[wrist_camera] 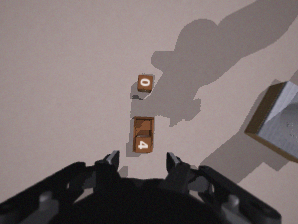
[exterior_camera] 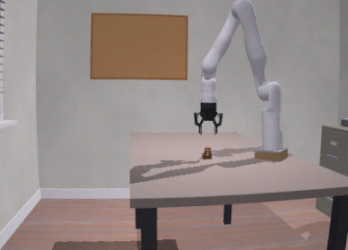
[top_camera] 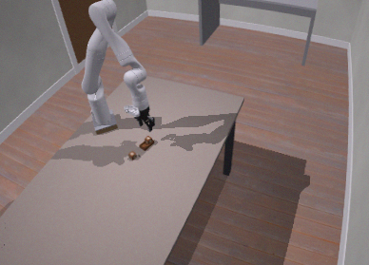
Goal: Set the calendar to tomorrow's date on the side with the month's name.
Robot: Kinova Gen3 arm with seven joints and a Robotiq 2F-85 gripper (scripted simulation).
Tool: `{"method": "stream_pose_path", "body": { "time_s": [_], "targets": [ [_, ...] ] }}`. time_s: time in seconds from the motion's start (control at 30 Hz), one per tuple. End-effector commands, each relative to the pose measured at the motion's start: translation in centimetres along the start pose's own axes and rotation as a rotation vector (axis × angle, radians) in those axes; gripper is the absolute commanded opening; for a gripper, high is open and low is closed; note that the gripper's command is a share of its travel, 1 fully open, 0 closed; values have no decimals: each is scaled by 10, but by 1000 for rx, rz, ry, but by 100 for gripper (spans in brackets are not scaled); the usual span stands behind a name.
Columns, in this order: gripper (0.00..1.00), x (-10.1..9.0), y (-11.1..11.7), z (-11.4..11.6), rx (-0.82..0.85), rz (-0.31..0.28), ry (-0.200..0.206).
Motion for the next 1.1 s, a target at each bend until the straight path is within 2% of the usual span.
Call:
{"method": "stream_pose_path", "body": {
  "time_s": [0.0, 0.5, 0.6, 0.77, 0.83, 1.07],
  "targets": [
    [100, -1, 0, 0, 0, -1, 2],
    [100, -1, 0, 0, 0, -1, 2],
    [100, 0, 6, -2, 2, -2, 1],
    [100, 7, 44, -11, 19, -2, 1],
    [100, 7, 44, -11, 19, -2, 1],
    [100, 17, 110, -14, 49, -2, 1]
  ]
}}
Point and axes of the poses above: the point where the finger pads meet when closed, its own x axis out along the fingers, its own z axis across the jaws, y = z × x, the point moved 2 cm from there along -x, back along the fingers, and after that the axes turned 6 degrees about x, right-handed, at the moved point
